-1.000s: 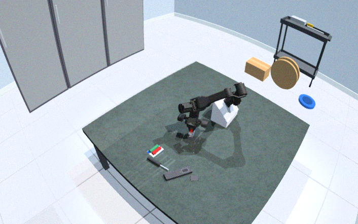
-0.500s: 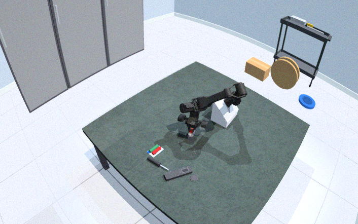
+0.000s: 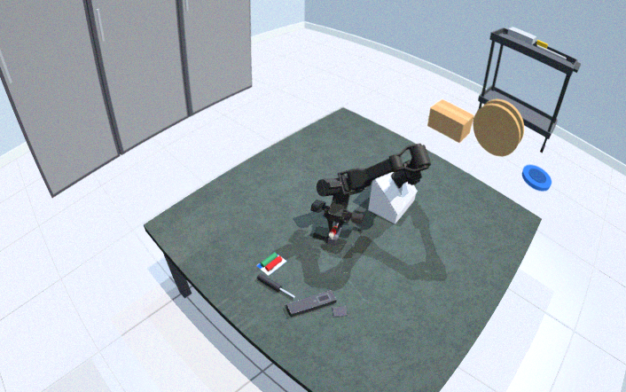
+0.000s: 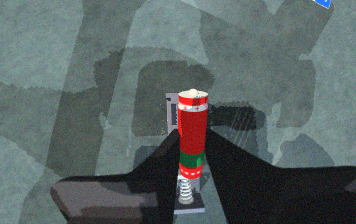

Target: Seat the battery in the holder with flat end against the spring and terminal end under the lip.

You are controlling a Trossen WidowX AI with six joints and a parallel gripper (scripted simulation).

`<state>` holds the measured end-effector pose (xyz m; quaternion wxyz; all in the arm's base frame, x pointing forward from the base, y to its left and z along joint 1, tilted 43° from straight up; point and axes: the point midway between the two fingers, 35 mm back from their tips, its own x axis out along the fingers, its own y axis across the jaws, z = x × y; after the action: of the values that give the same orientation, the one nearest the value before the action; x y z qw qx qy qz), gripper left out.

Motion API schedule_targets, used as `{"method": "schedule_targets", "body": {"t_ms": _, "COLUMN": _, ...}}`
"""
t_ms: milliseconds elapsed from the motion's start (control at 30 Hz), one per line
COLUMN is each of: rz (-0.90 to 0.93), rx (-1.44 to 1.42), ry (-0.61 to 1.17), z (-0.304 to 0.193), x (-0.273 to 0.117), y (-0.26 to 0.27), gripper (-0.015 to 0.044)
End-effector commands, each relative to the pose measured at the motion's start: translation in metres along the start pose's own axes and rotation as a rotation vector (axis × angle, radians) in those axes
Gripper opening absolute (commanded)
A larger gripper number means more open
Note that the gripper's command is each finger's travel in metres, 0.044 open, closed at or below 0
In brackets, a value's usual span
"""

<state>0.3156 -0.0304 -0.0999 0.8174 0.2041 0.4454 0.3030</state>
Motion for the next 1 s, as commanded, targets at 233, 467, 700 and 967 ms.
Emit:
{"method": "schedule_targets", "body": {"t_ms": 233, "rz": -0.002, "rx": 0.008, "ry": -0.065, "z": -0.003, "x": 0.001, "y": 0.001, "gripper": 0.006}}
{"method": "schedule_targets", "body": {"t_ms": 467, "rz": -0.001, "rx": 0.008, "ry": -0.103, "z": -0.006, "x": 0.001, "y": 0.004, "gripper": 0.006}}
{"method": "schedule_targets", "body": {"t_ms": 700, "rz": -0.005, "rx": 0.008, "ry": -0.111, "z": -0.009, "x": 0.0, "y": 0.004, "gripper": 0.006}}
{"method": "schedule_targets", "body": {"t_ms": 967, "rz": -0.008, "rx": 0.01, "ry": -0.112, "z": -0.02, "x": -0.002, "y": 0.004, "gripper": 0.006}}
